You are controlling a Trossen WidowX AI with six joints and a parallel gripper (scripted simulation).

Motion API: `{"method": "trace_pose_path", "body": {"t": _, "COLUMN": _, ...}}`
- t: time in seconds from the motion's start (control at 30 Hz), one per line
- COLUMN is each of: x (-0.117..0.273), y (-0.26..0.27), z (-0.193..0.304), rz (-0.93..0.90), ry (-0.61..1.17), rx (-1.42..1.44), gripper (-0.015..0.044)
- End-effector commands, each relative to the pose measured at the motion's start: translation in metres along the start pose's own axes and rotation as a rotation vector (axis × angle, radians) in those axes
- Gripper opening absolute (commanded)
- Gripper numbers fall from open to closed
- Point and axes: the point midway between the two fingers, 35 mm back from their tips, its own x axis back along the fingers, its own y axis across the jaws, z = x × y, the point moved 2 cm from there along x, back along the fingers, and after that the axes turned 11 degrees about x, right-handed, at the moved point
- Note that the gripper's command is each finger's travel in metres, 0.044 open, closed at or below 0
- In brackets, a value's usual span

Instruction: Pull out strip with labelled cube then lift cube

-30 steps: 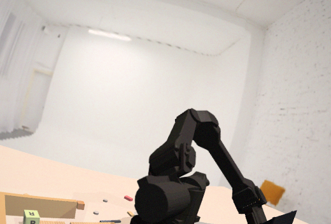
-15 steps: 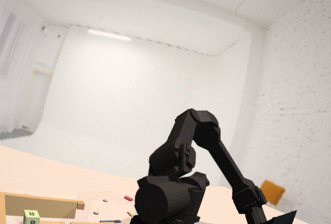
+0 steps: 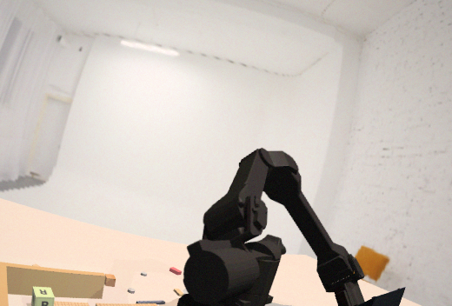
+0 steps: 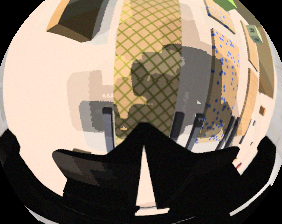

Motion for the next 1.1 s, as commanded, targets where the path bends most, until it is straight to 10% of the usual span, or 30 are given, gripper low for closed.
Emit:
{"method": "trace_pose_path", "body": {"t": 0.0, "x": -0.003, "y": 0.000, "z": 0.000, "rz": 0.003, "ry": 0.003, "rx": 0.002, "gripper": 0.0000}}
{"method": "trace_pose_path", "body": {"t": 1.07, "x": -0.004, "y": 0.007, "z": 0.032, "rz": 0.003, "ry": 0.004, "rx": 0.003, "gripper": 0.0000}}
